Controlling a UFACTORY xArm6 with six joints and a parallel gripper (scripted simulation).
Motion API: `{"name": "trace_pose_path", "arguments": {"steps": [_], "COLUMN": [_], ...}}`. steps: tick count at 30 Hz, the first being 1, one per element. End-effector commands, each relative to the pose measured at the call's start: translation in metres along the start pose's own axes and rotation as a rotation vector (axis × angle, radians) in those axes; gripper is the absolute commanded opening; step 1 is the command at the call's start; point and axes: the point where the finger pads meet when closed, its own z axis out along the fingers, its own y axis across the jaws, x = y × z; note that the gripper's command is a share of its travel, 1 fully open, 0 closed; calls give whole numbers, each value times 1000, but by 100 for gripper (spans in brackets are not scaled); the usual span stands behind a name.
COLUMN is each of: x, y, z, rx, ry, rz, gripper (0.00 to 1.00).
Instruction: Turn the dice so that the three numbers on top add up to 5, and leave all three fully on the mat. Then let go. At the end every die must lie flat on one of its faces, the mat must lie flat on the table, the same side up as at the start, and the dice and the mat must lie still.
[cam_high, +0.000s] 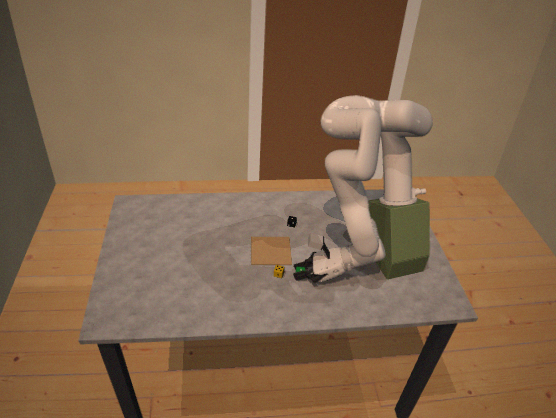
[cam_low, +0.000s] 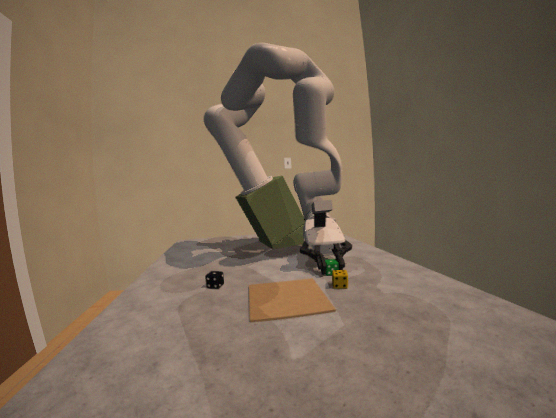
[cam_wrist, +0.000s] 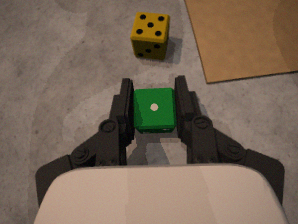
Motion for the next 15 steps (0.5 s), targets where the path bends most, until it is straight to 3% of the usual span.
{"name": "trace_pose_path", "arguments": {"steps": [1, 6, 15], "x": [1, 1, 1], "y": [-1, -1, -1], "z": [0, 0, 0], "rx": [1, 1, 1], "ry": [1, 1, 1], "rz": [1, 1, 1], "gripper": [39, 47, 47]}}
